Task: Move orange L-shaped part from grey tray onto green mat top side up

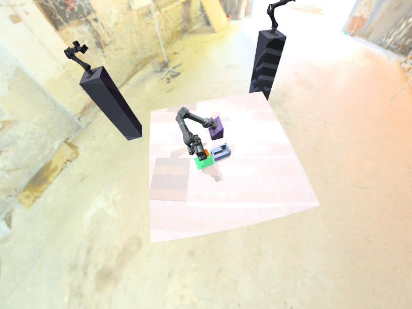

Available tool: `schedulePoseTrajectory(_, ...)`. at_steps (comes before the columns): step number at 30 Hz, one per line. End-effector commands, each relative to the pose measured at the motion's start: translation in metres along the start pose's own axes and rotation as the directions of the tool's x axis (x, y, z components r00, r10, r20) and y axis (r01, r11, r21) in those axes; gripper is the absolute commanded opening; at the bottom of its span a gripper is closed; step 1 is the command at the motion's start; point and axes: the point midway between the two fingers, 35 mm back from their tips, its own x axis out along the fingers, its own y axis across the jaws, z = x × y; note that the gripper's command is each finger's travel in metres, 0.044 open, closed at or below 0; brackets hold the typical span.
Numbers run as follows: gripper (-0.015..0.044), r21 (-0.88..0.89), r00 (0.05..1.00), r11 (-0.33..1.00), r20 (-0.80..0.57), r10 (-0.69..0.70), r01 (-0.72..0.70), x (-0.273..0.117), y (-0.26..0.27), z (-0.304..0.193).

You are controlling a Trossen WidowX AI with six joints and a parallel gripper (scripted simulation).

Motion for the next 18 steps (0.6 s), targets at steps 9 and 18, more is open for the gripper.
schedulePoseTrajectory(9,0.0,-0.003,1.0,1.0,0.004,0.0,0.0,0.019,0.0,0.001)
schedulePoseTrajectory(18,0.0,-0.003,1.0,1.0,0.005,0.0,0.0,0.032,0.0,0.001)
